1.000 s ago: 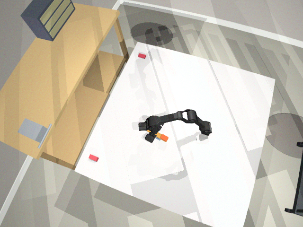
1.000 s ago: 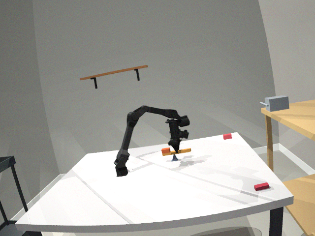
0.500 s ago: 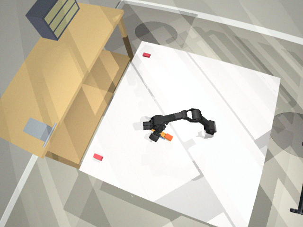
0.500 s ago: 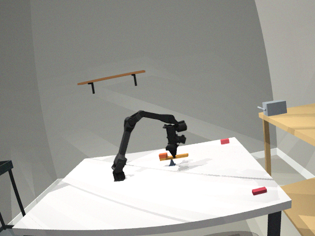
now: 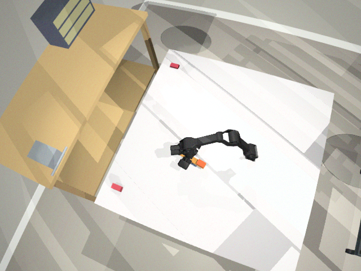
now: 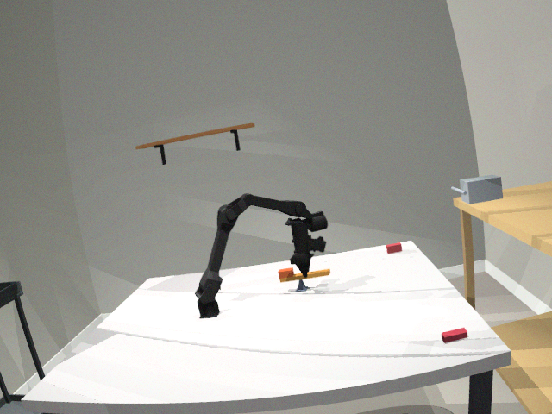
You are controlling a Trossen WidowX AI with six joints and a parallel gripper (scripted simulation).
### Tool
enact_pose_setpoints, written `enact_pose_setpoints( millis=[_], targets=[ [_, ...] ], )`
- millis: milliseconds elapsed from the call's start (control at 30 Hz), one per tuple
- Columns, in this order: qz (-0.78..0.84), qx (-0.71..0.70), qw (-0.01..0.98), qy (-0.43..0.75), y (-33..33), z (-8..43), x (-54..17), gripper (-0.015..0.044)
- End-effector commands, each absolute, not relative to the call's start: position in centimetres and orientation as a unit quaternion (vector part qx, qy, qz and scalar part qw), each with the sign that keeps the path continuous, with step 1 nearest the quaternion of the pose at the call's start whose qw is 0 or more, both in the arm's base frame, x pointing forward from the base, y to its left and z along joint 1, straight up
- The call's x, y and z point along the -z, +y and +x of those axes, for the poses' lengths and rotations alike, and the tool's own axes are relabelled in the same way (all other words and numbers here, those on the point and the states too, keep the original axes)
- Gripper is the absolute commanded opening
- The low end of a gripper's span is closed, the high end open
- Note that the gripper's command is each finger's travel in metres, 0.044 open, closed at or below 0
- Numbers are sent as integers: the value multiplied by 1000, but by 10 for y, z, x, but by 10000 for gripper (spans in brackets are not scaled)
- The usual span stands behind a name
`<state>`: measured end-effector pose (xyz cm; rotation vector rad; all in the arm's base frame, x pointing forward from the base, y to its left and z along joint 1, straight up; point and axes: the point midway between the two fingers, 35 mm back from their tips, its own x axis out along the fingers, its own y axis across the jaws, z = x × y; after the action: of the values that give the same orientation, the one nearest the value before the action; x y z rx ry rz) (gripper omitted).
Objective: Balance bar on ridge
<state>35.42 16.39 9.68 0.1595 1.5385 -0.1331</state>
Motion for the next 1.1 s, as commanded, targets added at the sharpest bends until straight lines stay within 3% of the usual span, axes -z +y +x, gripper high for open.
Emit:
enact_pose_setpoints(
  millis=[0,1067],
  targets=[
    [73,62,714,694,164,354,-95,0],
    [73,62,714,694,164,355,-93,0]
  ],
)
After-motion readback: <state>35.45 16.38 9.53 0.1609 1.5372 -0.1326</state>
